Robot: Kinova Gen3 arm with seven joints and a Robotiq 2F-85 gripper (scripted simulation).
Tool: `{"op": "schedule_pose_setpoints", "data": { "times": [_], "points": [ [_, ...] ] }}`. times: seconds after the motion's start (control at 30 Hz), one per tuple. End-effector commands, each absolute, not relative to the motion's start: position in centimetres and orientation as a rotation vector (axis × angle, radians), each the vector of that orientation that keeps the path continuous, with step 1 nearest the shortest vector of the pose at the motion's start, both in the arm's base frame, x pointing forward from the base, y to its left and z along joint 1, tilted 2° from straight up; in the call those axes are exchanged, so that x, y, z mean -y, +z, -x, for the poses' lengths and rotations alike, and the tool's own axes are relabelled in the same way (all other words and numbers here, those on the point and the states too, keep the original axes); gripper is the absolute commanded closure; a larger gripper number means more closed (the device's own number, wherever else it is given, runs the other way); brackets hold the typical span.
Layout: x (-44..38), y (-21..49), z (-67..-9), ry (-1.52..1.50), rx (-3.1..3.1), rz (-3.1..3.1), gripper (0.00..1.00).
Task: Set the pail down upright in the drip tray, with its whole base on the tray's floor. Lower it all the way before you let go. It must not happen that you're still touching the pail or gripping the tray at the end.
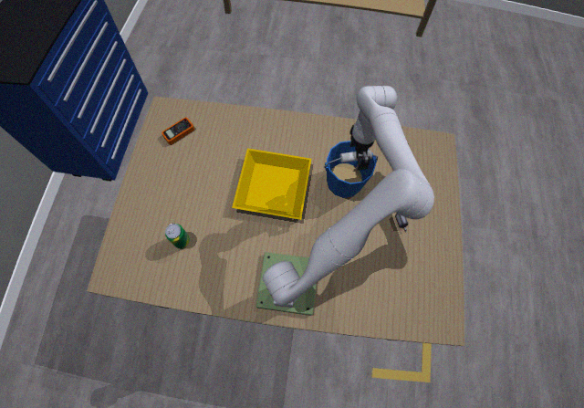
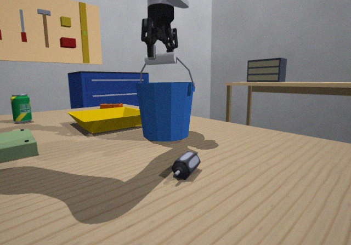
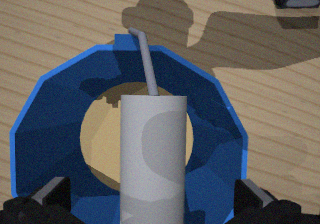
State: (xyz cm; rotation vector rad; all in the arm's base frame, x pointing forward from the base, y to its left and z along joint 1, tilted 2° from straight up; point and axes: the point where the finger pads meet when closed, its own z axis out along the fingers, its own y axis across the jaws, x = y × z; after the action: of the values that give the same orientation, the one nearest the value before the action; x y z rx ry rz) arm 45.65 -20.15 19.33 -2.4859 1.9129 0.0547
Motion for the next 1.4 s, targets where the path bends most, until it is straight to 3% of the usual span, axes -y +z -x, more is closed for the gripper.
{"op": "schedule_pose_setpoints", "data": {
  "times": [0.0, 0.33, 0.37, 1.37],
  "points": [
    [20.15, 19.42, -45.68, 0.052, -1.913, 2.486, 0.00],
    [20.15, 19.42, -45.68, 0.052, -1.913, 2.486, 0.00],
    [20.15, 19.42, -45.68, 0.052, -1.913, 2.486, 0.90],
    [20.15, 19.42, -45.68, 0.052, -1.913, 2.486, 0.90]
  ]
}}
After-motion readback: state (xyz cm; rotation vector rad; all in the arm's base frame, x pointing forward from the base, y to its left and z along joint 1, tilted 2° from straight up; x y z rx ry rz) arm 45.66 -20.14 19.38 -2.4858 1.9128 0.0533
